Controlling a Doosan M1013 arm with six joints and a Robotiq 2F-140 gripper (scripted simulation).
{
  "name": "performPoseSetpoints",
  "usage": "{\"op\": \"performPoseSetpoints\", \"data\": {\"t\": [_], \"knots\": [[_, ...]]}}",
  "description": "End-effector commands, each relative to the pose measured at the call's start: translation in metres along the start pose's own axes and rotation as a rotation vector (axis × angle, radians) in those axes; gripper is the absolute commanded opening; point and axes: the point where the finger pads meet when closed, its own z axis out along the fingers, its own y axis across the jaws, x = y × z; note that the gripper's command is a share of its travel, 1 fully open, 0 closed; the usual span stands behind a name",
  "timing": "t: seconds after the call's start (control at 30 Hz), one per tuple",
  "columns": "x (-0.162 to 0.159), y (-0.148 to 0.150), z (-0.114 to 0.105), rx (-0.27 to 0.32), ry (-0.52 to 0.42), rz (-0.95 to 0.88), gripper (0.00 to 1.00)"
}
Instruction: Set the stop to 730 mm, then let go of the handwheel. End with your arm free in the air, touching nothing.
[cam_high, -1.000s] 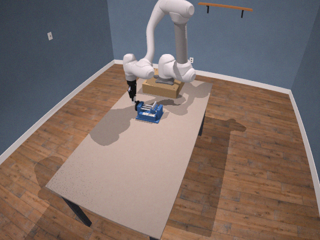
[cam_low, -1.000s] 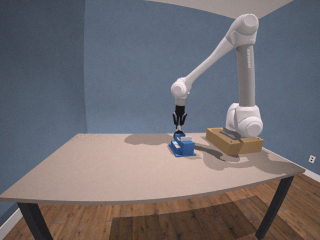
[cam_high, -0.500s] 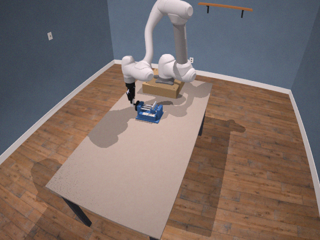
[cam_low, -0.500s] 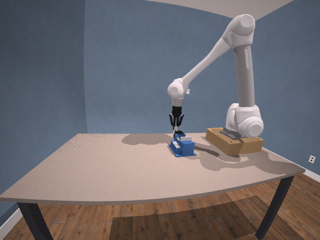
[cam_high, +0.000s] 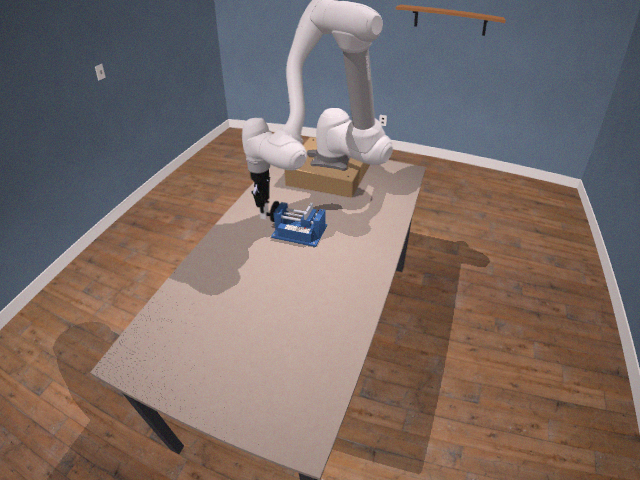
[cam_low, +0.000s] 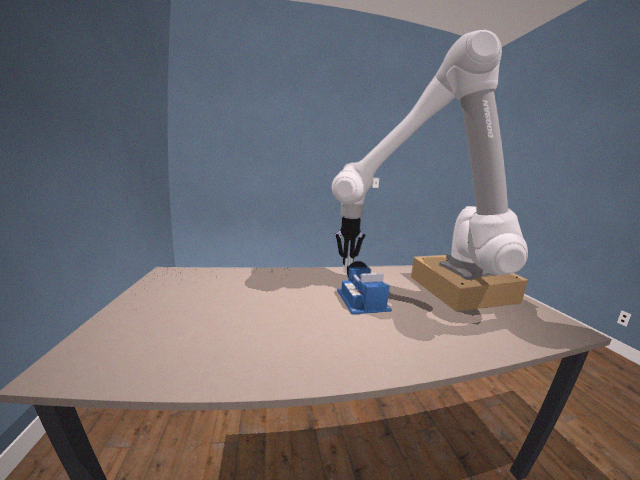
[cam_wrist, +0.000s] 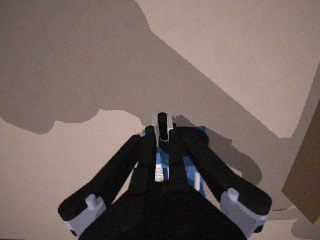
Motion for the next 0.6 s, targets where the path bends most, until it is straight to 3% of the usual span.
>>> {"op": "performPoseSetpoints", "data": {"t": [0.0, 0.57], "knots": [[0.0, 0.001, 0.01, -0.001, 0.0, 0.0, 0.04], [0.0, 0.036, 0.035, -0.001, 0.0, 0.0, 0.04]]}}
